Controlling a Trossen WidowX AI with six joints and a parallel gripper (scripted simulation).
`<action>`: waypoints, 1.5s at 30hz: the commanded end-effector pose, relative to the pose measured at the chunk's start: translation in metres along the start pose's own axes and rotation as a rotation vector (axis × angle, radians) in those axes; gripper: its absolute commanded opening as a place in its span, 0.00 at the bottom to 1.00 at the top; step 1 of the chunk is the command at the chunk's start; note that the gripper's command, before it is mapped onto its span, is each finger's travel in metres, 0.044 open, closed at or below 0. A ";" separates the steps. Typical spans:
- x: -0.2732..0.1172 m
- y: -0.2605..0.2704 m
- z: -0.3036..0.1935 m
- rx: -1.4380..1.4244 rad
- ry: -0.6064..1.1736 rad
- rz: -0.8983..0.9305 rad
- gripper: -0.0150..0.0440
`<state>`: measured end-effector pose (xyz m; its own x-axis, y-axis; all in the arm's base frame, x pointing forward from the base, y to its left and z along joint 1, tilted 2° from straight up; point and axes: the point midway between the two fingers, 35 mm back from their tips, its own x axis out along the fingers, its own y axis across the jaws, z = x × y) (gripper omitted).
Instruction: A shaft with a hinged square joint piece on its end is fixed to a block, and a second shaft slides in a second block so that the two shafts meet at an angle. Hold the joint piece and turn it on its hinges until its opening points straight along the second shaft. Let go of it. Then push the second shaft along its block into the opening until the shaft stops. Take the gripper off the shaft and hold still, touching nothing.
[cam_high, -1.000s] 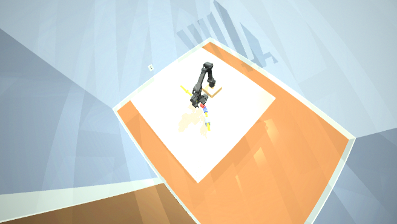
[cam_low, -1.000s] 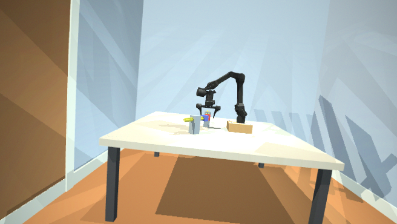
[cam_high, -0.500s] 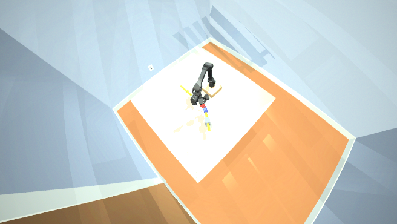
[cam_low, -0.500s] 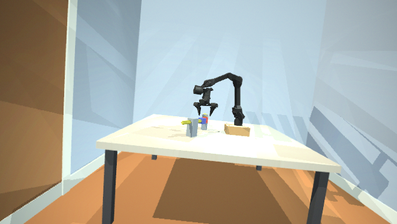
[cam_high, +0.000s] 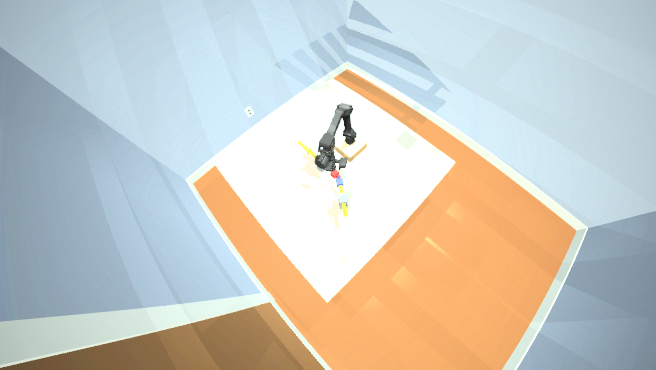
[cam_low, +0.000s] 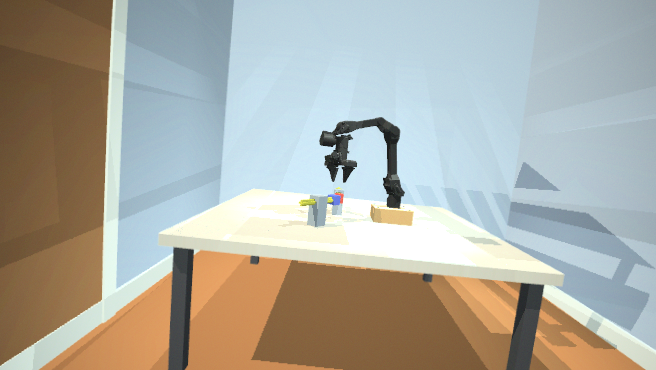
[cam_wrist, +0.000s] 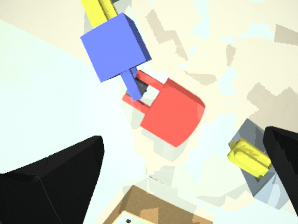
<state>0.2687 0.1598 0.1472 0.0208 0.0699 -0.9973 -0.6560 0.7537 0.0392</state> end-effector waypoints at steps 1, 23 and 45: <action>-0.012 0.001 0.001 0.129 0.011 -0.021 1.00; -0.052 0.008 -0.003 0.569 0.022 -0.091 1.00; -0.027 -0.031 -0.025 1.244 0.076 0.116 1.00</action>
<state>0.2704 0.1239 0.1758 -0.0476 0.1412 -0.9888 0.4212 0.9005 0.1083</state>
